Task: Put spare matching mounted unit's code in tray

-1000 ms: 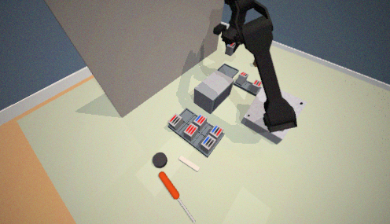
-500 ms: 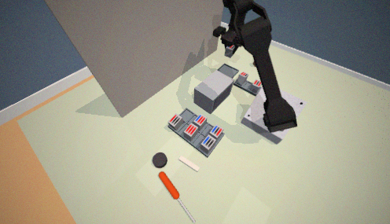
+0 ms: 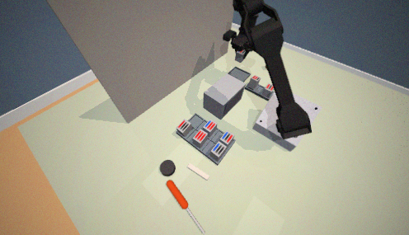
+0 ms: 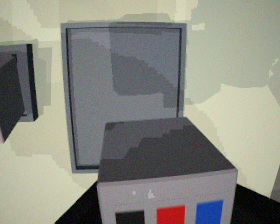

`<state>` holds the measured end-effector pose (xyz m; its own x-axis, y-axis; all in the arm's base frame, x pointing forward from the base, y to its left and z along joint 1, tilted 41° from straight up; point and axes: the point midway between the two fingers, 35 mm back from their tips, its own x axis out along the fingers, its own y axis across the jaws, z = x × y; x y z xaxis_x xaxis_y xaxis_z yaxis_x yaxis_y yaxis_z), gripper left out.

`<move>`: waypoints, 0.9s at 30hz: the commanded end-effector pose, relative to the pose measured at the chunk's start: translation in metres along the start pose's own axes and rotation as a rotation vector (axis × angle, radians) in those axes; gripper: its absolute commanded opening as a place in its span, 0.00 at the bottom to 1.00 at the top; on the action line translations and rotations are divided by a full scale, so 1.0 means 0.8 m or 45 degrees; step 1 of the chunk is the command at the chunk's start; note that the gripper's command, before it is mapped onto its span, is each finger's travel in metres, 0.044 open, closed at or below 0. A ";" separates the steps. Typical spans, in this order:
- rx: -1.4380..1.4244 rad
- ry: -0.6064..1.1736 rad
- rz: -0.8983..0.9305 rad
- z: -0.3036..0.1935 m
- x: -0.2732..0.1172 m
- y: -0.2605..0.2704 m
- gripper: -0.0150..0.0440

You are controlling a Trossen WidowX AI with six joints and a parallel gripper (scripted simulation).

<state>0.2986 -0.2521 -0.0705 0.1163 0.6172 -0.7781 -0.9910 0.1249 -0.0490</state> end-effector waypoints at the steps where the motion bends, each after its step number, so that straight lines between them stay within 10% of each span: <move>1: 0.007 -0.007 -0.002 0.001 0.005 0.000 0.25; 27: 0.007 -0.008 -0.003 0.001 0.031 0.000 0.25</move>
<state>0.3017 -0.2392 -0.0871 0.1169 0.6174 -0.7779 -0.9909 0.1250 -0.0496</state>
